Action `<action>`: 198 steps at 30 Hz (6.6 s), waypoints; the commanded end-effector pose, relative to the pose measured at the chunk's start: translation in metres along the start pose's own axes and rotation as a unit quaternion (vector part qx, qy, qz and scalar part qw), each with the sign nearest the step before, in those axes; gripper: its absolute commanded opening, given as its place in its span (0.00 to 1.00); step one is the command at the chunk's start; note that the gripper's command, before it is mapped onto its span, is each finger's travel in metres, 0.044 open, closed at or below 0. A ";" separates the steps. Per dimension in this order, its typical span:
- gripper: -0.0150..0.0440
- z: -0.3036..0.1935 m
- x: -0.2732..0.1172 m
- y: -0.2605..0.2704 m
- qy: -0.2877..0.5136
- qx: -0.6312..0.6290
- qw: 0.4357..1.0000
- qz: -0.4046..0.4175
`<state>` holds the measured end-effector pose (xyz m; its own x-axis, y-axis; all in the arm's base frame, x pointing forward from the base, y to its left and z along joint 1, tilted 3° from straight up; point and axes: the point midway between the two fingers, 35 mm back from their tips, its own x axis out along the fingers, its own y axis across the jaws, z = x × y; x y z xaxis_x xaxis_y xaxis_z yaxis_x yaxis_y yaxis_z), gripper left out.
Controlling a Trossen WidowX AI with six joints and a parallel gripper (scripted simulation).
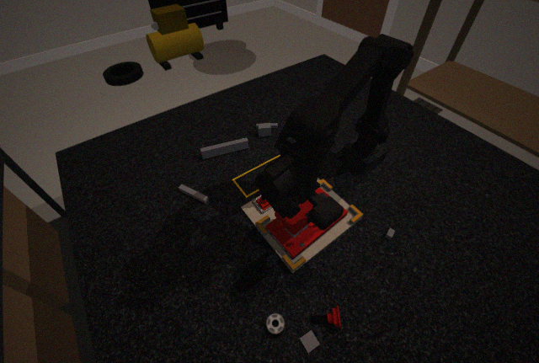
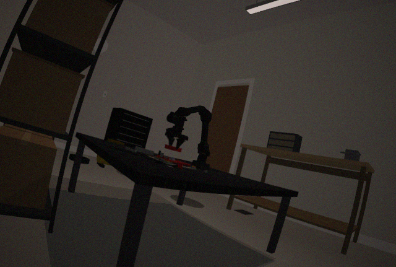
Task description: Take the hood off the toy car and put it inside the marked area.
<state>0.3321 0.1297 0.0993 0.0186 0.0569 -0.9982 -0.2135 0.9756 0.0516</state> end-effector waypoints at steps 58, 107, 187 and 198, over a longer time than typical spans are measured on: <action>0.25 -0.045 -0.009 -0.189 -0.003 0.000 1.000 -0.007; 0.25 -0.056 0.011 -0.212 -0.002 -0.002 1.000 -0.008; 0.25 -0.057 0.058 -0.212 -0.002 -0.002 1.000 -0.008; 0.25 -0.058 0.065 -0.212 -0.002 -0.002 1.000 -0.008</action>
<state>0.3223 -0.0854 0.0251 0.0302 0.0442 -0.9986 -0.2197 0.9749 0.0365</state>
